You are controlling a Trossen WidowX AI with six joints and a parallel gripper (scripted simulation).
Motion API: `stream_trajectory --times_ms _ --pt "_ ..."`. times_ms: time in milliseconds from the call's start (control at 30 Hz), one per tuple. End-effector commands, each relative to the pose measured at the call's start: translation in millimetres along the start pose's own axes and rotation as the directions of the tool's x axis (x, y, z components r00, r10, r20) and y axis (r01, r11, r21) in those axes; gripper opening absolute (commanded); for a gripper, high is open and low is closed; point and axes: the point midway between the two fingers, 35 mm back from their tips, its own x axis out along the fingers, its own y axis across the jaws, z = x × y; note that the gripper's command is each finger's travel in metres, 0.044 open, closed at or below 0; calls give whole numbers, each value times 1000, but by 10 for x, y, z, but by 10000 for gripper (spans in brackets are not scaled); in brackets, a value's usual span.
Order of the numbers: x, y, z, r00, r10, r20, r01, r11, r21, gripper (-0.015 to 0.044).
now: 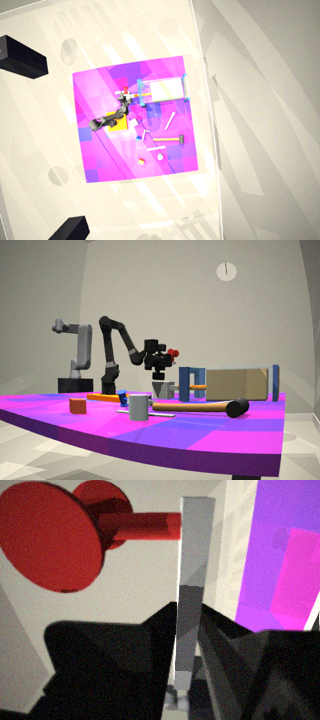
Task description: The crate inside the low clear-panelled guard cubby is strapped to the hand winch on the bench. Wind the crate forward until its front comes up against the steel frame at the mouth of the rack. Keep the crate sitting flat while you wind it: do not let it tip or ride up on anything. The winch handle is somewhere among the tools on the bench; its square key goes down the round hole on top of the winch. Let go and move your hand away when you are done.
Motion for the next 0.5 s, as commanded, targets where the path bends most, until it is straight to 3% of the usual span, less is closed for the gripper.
stream_trajectory --times_ms 0,467 --pt "-55 5 148 1000 2 6 -2 1000 -16 0" --pt "-246 -83 485 1000 1 6 -1 1000 -18 0"
